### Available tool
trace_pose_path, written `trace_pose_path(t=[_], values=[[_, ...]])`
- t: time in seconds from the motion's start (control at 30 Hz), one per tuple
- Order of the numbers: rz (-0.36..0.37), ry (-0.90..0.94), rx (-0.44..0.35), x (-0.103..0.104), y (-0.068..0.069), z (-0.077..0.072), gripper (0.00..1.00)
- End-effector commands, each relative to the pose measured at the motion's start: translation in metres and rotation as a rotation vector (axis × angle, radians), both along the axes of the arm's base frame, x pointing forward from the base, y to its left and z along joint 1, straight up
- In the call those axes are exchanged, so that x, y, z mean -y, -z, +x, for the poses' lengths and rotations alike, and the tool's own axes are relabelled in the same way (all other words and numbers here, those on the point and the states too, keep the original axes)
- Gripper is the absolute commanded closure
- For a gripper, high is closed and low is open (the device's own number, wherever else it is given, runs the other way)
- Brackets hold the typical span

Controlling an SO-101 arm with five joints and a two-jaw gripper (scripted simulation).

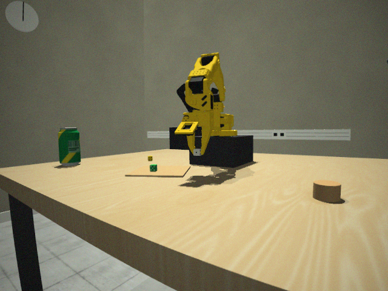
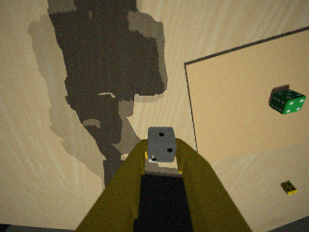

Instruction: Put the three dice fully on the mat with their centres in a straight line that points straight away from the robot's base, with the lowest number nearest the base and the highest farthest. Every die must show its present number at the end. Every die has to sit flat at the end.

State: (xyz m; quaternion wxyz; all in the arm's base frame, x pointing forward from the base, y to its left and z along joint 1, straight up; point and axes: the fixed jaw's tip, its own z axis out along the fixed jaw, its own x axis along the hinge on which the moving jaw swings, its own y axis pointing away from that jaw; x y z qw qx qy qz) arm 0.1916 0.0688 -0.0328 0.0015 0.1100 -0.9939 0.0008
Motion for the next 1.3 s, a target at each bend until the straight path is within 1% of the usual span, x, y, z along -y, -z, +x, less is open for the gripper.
trace_pose_path(t=[0.0,0.1,0.17,0.27,0.4,0.5,0.63,1.27], values=[[-0.002,0.119,-0.01,0.022,0.001,0.008,1.0],[-0.001,0.227,-0.01,0.043,0.003,0.014,1.0],[-0.001,0.227,-0.01,0.043,0.003,0.014,1.0],[-0.001,0.334,-0.011,0.066,0.004,0.019,1.0],[0.0,0.45,-0.011,0.09,0.005,0.02,1.0],[0.0,0.501,-0.011,0.101,0.006,0.02,1.0],[0.0,0.522,-0.011,0.106,0.006,0.02,1.0],[0.0,0.522,-0.011,0.106,0.006,0.02,1.0]])
